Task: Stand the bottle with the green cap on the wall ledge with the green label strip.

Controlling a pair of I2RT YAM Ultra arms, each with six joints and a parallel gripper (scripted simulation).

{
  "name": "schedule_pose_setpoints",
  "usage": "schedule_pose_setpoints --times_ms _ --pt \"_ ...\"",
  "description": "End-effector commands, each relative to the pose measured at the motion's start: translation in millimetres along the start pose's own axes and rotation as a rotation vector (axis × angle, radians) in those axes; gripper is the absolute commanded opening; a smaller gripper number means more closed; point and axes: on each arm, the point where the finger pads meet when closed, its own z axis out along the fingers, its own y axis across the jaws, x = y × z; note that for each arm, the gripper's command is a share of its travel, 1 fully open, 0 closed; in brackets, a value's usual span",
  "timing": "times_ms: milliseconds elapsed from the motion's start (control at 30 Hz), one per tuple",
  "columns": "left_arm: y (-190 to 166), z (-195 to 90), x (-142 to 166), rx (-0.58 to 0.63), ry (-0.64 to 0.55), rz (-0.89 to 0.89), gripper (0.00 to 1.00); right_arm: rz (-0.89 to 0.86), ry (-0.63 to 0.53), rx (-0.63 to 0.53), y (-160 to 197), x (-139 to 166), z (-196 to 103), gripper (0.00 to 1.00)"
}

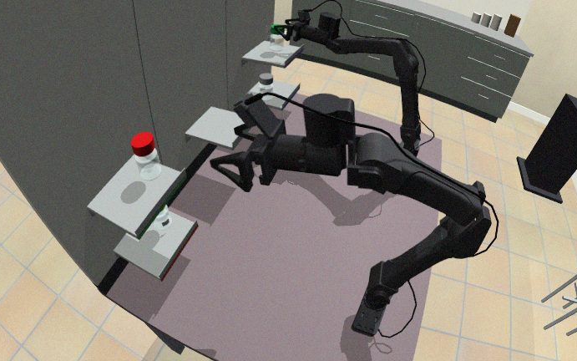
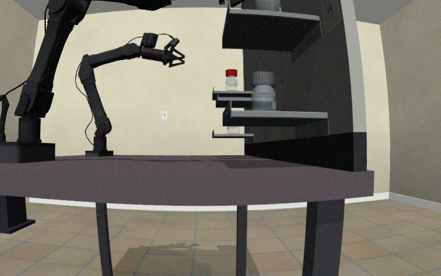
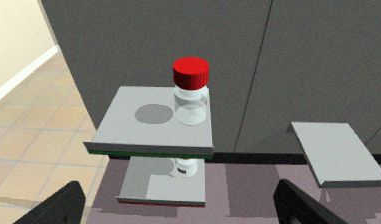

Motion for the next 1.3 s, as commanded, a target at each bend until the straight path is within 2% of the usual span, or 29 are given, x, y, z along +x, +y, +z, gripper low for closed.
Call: schedule_pose_setpoints --times_ms 0,233,467,967,1267 --pt "2 -7 -18 -0.004 -0.046 0.007 1.00 -0.003 -0.143 0.005 -4 -37 -21 0.94" --pt "2 -7 -18 -0.004 -0.046 0.007 1.00 0.012 -0.116 0.019 -5 0 -35 0.94" --pt "2 -7 -18 -0.004 -0.046 0.007 1.00 0.020 -0.076 0.024 -5 20 -40 0.94" --pt "2 -7 -18 -0.004 -0.046 0.007 1.00 0.013 -0.075 0.016 -3 20 -37 0.94" --pt "2 -7 -18 -0.004 -0.046 0.007 1.00 0.019 -0.064 0.022 -4 11 -22 0.94"
